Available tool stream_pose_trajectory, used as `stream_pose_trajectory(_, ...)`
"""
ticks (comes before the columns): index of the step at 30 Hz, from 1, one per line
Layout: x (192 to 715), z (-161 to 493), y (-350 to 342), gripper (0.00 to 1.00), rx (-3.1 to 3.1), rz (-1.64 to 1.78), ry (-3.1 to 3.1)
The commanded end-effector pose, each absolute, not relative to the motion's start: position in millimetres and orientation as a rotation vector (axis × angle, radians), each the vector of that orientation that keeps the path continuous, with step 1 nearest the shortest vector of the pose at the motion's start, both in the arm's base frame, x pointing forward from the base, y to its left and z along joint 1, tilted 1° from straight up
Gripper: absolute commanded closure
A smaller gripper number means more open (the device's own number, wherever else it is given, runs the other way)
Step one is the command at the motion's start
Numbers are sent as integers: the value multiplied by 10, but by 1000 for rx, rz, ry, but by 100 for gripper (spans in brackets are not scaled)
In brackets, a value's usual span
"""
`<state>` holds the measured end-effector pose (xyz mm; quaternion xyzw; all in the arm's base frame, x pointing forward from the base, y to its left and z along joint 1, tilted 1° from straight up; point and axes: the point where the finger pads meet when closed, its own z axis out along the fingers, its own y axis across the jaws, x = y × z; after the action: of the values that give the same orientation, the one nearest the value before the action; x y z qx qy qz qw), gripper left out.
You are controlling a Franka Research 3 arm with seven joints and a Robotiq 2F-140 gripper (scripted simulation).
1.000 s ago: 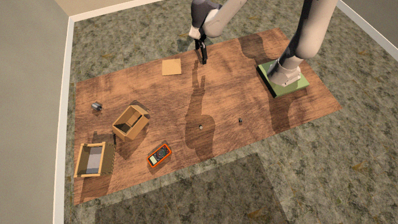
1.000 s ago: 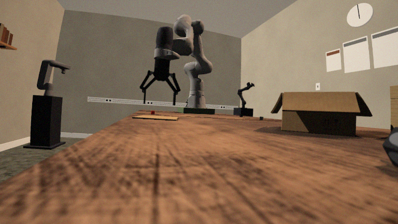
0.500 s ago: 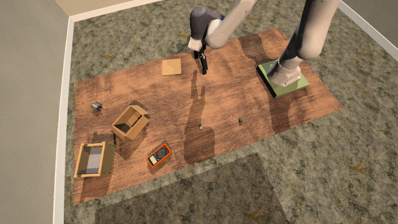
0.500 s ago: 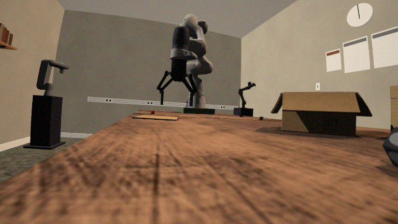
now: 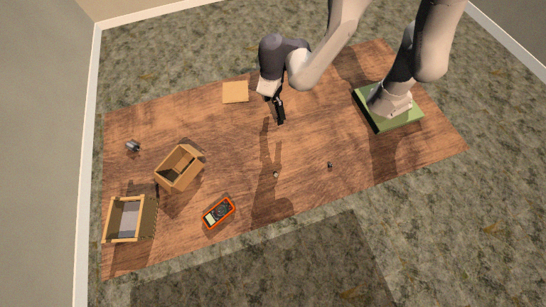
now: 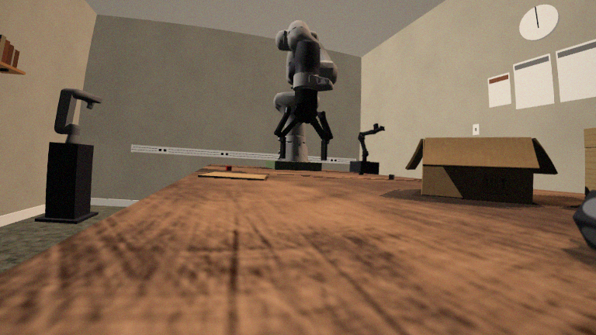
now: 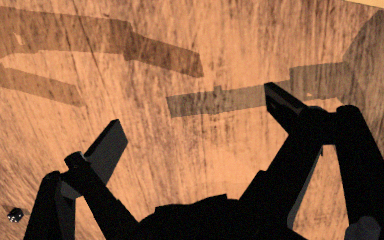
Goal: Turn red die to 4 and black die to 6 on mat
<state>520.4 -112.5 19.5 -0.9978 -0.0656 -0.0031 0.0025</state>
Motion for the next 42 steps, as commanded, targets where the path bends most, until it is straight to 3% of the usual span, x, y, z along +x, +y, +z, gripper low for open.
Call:
stream_pose_trajectory(1,5283,189,-954,0,-3152,-2,-33)
stream_pose_trajectory(15,5743,176,343,0,-3152,-2,-33)
stream_pose_trajectory(42,6151,165,1495,0,-3152,-2,-33)
